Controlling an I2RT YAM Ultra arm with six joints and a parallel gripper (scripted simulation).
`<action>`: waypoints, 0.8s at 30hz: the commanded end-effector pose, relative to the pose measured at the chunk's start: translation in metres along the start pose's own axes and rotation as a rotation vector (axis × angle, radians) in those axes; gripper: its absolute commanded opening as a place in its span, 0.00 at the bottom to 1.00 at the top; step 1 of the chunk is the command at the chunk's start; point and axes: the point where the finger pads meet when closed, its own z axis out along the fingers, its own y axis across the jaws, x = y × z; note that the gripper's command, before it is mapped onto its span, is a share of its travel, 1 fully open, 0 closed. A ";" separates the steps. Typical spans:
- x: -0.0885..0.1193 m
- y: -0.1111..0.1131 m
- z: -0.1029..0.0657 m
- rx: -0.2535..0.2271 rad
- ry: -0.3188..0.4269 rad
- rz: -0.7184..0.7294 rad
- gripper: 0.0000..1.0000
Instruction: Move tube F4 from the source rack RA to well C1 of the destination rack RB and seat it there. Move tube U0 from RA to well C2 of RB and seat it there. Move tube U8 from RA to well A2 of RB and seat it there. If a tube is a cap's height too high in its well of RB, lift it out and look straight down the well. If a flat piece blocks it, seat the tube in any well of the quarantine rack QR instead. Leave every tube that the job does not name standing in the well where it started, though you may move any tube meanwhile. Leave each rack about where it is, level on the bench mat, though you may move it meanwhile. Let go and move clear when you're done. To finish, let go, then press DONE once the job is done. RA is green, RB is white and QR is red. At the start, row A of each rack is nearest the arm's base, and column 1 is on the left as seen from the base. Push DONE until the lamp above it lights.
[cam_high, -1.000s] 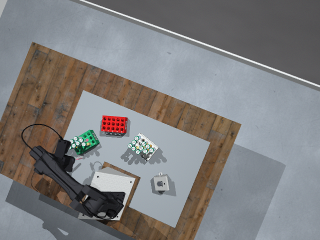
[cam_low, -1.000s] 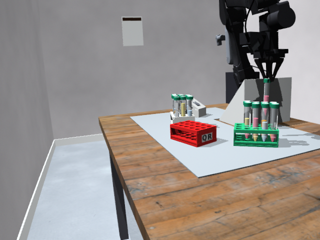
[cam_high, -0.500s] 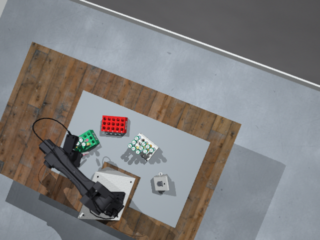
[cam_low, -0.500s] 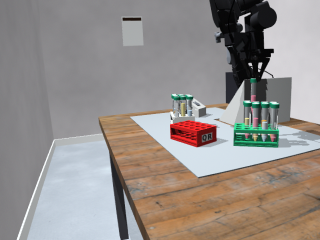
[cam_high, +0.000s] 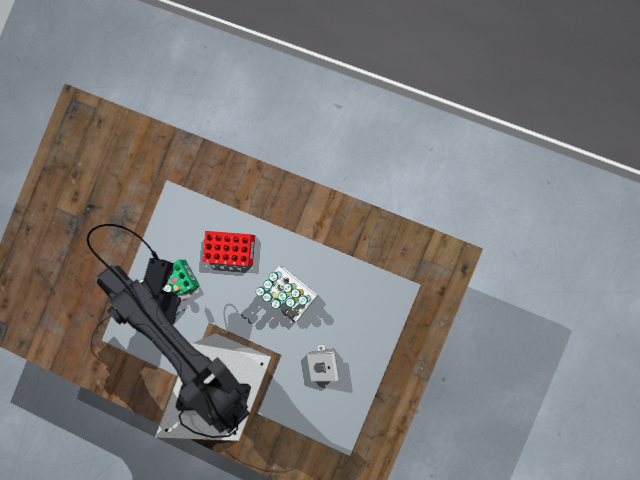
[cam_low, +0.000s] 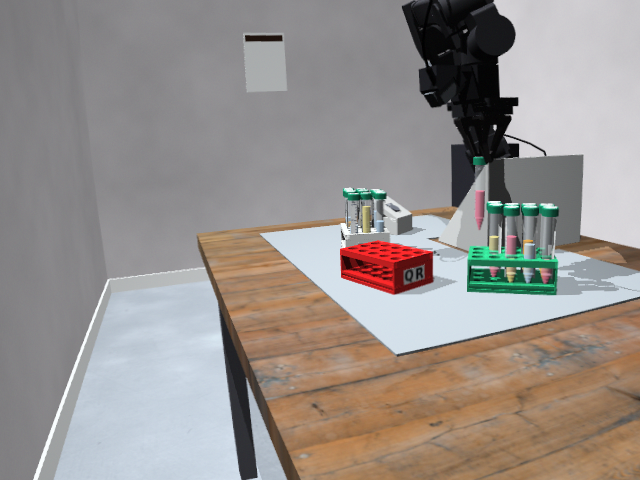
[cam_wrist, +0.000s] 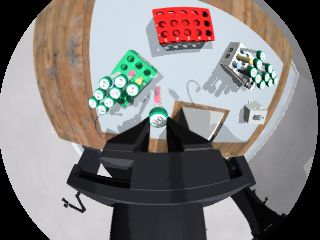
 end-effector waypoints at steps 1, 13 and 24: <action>-0.009 -0.019 -0.007 0.015 -0.027 -0.020 0.00; -0.037 -0.036 -0.019 -0.008 -0.059 -0.019 0.00; -0.065 -0.067 -0.016 -0.007 -0.046 -0.003 0.00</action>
